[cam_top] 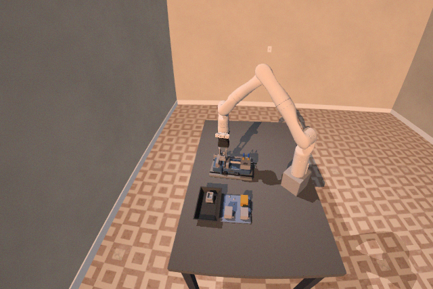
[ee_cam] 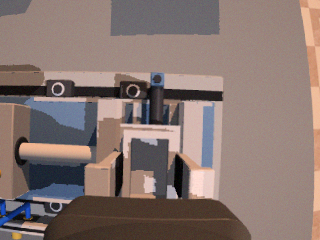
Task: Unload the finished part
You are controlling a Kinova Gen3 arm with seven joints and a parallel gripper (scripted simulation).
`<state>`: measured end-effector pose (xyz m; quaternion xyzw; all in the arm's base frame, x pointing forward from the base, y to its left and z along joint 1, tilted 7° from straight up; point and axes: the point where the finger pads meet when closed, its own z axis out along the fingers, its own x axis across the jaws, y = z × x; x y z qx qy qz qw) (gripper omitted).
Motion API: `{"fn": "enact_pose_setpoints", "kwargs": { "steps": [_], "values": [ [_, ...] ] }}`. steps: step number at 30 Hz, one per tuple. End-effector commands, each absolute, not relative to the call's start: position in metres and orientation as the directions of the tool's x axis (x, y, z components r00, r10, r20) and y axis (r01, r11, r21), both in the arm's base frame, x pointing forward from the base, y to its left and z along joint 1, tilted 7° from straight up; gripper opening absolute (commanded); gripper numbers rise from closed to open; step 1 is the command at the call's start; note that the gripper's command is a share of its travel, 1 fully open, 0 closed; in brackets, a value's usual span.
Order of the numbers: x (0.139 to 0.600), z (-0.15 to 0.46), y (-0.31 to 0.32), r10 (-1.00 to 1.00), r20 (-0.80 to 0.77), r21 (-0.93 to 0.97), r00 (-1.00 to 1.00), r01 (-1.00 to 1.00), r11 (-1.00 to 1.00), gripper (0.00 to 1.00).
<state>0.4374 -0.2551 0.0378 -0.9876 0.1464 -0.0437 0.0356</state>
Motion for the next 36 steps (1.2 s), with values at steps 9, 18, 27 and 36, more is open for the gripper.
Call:
{"fn": "enact_pose_setpoints", "kwargs": {
  "steps": [9, 18, 27, 36],
  "values": [
    [0.437, 0.054, -0.258, -0.294, 0.082, -0.083, 0.952, -0.288, -0.954, 0.00],
    [0.437, 0.054, -0.258, -0.294, 0.080, -0.085, 0.952, -0.288, -0.954, 0.00],
    [0.439, 0.055, -0.255, -0.294, 0.080, -0.084, 0.953, -0.287, -0.954, 0.00],
    [0.458, 0.057, -0.234, -0.285, 0.080, -0.082, 0.955, -0.279, -0.957, 0.00]
  ]
}}
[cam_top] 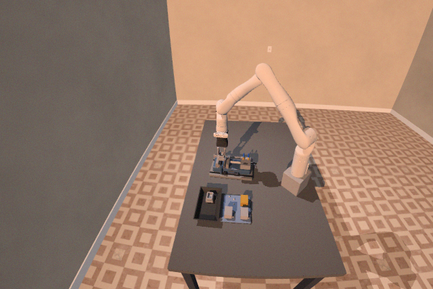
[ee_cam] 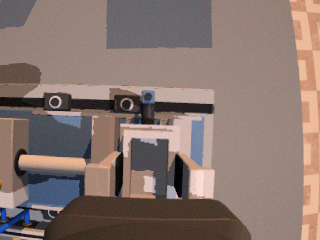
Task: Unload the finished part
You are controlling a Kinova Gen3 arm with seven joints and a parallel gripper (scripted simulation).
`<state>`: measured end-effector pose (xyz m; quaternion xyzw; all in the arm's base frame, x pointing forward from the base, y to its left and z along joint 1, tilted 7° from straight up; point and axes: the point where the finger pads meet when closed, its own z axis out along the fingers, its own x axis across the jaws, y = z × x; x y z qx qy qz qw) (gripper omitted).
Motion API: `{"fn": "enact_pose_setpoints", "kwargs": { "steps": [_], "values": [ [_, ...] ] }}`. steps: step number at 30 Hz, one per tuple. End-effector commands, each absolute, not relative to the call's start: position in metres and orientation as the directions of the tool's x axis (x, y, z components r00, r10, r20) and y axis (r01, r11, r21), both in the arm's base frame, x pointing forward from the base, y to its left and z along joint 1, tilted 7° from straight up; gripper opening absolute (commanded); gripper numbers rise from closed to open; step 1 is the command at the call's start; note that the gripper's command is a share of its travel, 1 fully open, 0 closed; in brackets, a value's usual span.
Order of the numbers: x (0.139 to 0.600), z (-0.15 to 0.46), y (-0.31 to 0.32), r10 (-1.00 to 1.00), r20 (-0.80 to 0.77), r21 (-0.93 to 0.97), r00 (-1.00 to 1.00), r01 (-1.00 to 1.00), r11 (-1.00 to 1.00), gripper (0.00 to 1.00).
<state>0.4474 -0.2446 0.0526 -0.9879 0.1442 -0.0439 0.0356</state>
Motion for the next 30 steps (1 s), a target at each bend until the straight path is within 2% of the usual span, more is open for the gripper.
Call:
{"fn": "enact_pose_setpoints", "kwargs": {
  "steps": [1, 11, 22, 24, 30],
  "values": [
    [0.461, 0.058, -0.231, -0.284, 0.079, -0.082, 0.955, -0.278, -0.957, 0.00],
    [0.491, 0.062, -0.190, -0.277, 0.078, -0.079, 0.958, -0.271, -0.959, 0.00],
    [0.537, 0.070, -0.106, -0.267, 0.077, -0.070, 0.961, -0.262, -0.962, 0.00],
    [0.537, 0.070, -0.106, -0.267, 0.077, -0.070, 0.961, -0.262, -0.962, 0.00],
    [0.556, 0.076, -0.049, -0.264, 0.076, -0.075, 0.962, -0.258, -0.963, 0.00]
  ]
}}
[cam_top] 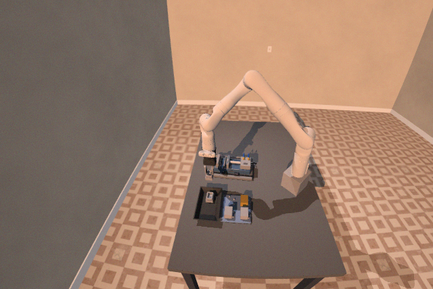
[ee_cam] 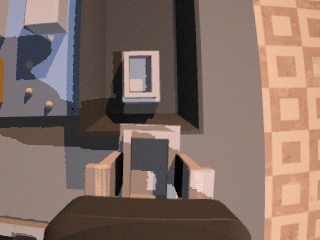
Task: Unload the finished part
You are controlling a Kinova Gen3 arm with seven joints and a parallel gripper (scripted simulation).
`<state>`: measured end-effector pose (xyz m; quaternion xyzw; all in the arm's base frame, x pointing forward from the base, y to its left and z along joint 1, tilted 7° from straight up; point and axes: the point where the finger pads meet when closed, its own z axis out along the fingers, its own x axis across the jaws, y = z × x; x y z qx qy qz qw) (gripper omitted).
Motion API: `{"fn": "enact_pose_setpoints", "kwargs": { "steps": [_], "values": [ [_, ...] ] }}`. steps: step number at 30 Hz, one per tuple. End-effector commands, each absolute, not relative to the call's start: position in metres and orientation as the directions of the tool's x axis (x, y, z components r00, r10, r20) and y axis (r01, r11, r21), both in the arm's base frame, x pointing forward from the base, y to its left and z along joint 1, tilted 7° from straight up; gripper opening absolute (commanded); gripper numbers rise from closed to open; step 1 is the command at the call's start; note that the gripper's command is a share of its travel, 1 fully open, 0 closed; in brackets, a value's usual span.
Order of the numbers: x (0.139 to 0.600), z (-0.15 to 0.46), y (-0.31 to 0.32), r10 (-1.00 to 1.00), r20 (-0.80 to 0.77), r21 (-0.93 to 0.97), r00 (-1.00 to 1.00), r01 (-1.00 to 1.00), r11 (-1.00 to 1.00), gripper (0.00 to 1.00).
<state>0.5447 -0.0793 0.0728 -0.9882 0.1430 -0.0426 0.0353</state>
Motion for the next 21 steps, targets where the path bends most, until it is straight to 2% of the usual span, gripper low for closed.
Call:
{"fn": "enact_pose_setpoints", "kwargs": {
  "steps": [1, 9, 21],
  "values": [
    [0.558, 0.077, -0.040, -0.263, 0.076, -0.075, 0.962, -0.257, -0.963, 0.00],
    [0.572, 0.083, 0.029, -0.256, 0.077, -0.079, 0.964, -0.250, -0.965, 0.00],
    [0.579, 0.090, 0.088, -0.249, 0.085, -0.085, 0.965, -0.242, -0.967, 0.00]
  ]
}}
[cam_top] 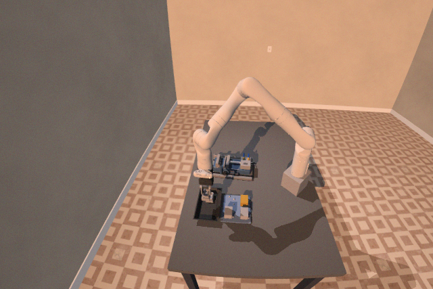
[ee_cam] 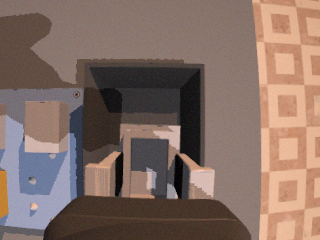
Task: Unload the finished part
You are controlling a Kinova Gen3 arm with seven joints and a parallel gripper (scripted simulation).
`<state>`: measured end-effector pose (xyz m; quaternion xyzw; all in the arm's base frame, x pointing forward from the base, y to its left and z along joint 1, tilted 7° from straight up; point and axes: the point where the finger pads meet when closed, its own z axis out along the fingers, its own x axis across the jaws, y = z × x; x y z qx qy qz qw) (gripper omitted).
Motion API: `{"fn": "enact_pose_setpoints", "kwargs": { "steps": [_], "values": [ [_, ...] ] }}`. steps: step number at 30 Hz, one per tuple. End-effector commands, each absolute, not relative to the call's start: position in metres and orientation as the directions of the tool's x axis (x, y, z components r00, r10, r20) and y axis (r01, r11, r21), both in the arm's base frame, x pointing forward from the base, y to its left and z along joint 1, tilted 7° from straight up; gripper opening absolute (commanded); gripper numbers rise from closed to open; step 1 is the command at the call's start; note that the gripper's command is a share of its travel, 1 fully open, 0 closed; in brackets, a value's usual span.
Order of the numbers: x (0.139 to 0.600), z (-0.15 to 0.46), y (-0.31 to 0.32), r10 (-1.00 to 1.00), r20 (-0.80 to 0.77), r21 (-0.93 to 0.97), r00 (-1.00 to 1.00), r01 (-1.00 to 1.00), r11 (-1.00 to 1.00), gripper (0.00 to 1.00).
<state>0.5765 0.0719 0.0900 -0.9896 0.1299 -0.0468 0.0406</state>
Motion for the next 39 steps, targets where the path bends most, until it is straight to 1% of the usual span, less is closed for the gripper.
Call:
{"fn": "enact_pose_setpoints", "kwargs": {
  "steps": [1, 13, 39],
  "values": [
    [0.579, 0.091, 0.092, -0.248, 0.086, -0.085, 0.965, -0.241, -0.967, 0.00],
    [0.580, 0.093, 0.109, -0.234, 0.091, -0.088, 0.968, -0.226, -0.970, 0.00],
    [0.579, 0.093, 0.109, -0.233, 0.090, -0.087, 0.968, -0.225, -0.970, 0.00]
  ]
}}
